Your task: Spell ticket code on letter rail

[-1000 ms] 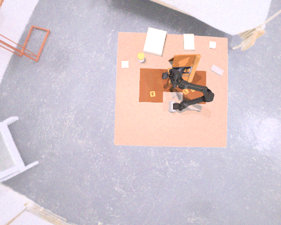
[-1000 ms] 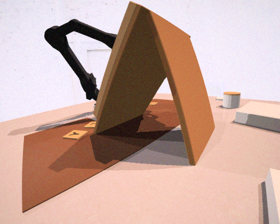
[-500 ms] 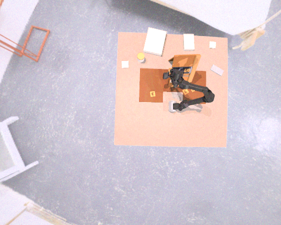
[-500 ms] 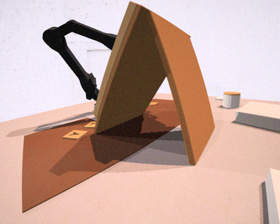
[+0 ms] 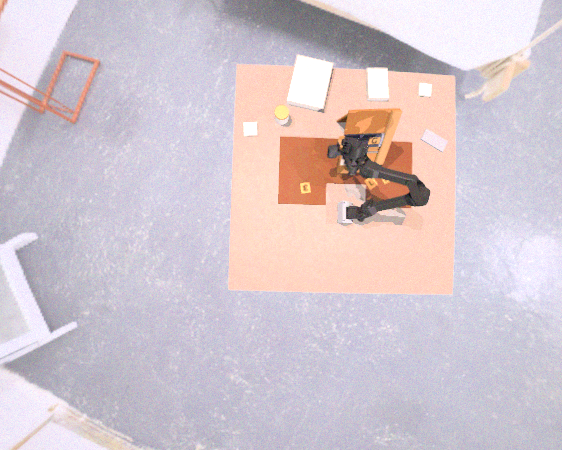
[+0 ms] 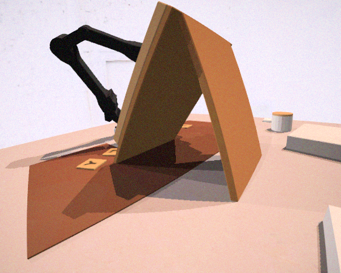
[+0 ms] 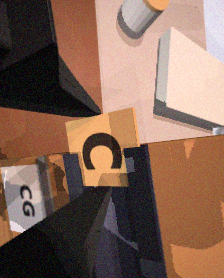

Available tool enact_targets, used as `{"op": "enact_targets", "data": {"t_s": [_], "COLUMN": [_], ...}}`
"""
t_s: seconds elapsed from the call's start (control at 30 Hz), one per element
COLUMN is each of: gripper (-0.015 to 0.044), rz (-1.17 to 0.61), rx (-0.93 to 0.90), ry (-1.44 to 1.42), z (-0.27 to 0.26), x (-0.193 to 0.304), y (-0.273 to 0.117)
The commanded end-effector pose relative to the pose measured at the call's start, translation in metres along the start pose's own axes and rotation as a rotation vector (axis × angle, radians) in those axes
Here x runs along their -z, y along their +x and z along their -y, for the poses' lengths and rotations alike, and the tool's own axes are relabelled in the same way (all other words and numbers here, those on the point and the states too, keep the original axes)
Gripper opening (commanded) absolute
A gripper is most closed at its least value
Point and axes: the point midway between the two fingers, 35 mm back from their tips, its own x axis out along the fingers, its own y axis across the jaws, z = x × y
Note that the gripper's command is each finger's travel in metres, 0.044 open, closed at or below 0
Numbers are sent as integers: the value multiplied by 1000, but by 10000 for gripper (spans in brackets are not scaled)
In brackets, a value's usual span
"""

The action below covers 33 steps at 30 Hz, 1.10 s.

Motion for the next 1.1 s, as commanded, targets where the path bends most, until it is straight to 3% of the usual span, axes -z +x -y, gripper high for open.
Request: {"op": "enact_targets", "data": {"t_s": [0.0,1.07], "gripper": [0,0], "rz": [1,0], "rx": [-5,-4], "ry": [-3,-4], "z": [1,17], "x": [1,0], "y": [0,0]}}
